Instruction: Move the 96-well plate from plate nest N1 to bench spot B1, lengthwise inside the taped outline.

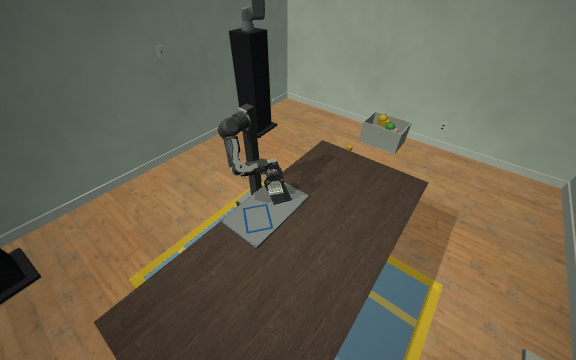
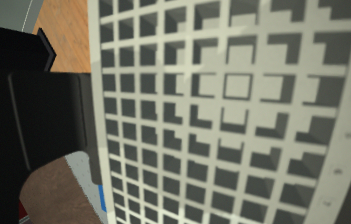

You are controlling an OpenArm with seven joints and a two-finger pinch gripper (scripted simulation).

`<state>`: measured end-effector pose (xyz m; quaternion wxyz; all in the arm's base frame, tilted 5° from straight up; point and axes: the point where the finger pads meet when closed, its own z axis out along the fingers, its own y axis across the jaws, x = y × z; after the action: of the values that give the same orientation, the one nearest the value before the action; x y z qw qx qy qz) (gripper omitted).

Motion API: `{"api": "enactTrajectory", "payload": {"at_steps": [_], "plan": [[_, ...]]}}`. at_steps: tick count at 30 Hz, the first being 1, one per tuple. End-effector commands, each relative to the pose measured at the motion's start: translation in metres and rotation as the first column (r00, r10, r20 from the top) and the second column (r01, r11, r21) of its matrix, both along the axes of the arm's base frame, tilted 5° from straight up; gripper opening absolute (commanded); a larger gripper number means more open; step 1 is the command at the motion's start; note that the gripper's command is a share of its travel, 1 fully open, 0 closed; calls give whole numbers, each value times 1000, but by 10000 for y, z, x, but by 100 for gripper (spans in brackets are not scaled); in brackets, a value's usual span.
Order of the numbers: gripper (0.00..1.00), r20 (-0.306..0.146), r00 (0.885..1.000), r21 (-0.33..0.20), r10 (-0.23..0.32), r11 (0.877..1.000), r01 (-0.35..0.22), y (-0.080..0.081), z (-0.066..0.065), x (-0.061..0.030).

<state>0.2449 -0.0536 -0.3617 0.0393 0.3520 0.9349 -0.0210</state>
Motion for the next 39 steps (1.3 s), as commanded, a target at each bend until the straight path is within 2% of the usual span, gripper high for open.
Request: {"api": "enactTrajectory", "payload": {"at_steps": [1, 4, 9, 21, 26, 38, 39], "plan": [[0, 6, 1000, 10, 1, 1000, -1, 27, 12, 13], [0, 6, 1000, 10, 1, 1000, -1, 27, 12, 13], [0, 6, 1000, 9, 0, 1000, 0, -381, 9, 38], [0, 6, 1000, 9, 0, 1000, 0, -381, 9, 38], [0, 6, 1000, 9, 0, 1000, 0, -790, 6, 65], [0, 6, 1000, 9, 0, 1000, 0, -790, 6, 65], [0, 2, 1000, 4, -1, 1000, 1, -882, -2, 55]]}}
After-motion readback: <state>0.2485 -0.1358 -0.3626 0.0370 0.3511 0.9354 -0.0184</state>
